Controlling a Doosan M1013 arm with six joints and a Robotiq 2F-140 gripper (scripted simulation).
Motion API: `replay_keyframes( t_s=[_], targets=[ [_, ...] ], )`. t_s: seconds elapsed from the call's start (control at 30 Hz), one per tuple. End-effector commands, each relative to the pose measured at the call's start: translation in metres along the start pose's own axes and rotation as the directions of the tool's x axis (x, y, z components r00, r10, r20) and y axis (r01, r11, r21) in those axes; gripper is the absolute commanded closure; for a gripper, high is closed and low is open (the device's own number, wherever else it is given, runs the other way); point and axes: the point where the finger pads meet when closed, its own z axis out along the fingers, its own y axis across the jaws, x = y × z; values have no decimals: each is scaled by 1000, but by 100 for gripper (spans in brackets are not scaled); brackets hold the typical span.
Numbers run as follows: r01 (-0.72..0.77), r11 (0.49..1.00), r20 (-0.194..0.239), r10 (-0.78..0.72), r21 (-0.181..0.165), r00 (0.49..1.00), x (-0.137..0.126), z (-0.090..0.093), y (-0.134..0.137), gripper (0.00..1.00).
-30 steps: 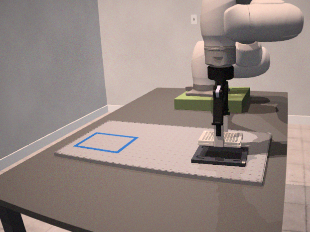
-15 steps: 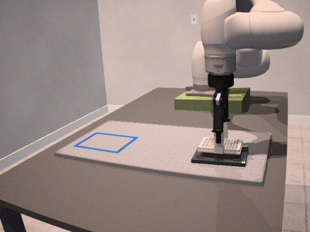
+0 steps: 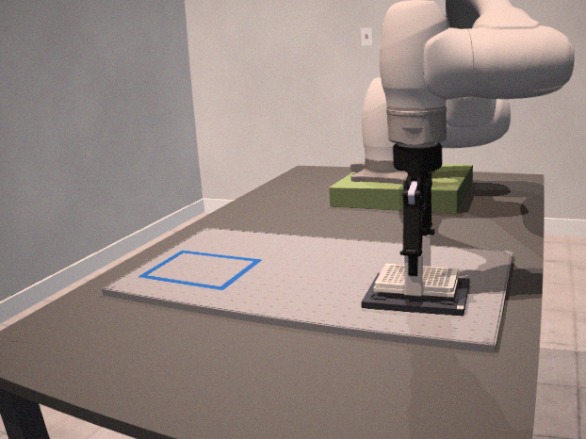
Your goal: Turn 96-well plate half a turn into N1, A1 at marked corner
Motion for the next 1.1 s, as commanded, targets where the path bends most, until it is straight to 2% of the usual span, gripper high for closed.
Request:
replay_keyframes(
  t_s=[0.0,1.07],
  targets=[
    [0,1000,0,0,0,1000,0,0,0,100],
    [0,1000,0,0,0,1000,0,5,0,100]
  ],
)
